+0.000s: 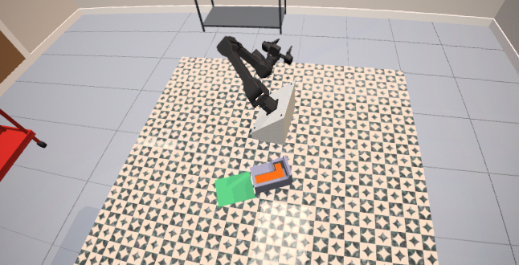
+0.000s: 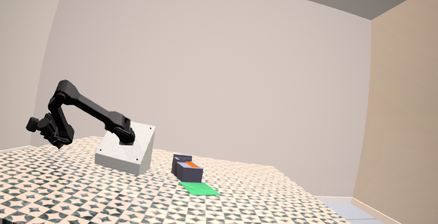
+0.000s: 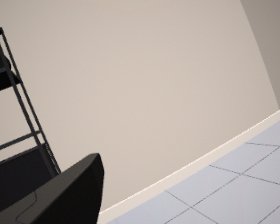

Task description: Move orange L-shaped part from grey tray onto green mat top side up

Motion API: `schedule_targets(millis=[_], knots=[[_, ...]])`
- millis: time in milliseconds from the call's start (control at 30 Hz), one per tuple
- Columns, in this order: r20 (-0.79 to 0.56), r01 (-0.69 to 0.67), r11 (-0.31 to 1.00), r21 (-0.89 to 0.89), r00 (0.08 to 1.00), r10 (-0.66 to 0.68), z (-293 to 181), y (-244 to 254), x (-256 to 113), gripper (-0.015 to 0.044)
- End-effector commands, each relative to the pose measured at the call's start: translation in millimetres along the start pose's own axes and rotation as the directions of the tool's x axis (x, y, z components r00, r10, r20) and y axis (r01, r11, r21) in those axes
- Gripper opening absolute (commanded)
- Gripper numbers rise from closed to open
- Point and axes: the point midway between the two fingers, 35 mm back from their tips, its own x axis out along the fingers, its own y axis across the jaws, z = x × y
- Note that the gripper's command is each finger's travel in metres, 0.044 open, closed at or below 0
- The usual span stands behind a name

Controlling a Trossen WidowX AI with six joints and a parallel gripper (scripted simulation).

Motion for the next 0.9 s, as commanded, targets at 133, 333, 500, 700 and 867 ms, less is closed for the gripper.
schedule_targets(millis=[133, 333, 500, 700, 867], knots=[[-0.043, -0.03, 0.999, -0.038, 0.999, 0.028, -15, 16, -10, 0.0269], [-0.125, -0.112, 0.992, -0.054, 0.987, 0.105, -36, 62, -33, 0.018], [-0.237, -0.215, 0.974, -0.072, 0.952, 0.193, -60, 107, -70, 0.018], [-0.366, -0.417, 0.904, -0.094, 0.859, 0.358, -83, 179, -132, 0.018], [-0.45, -0.563, 0.824, -0.06, 0.752, 0.481, -88, 235, -192, 0.018]])
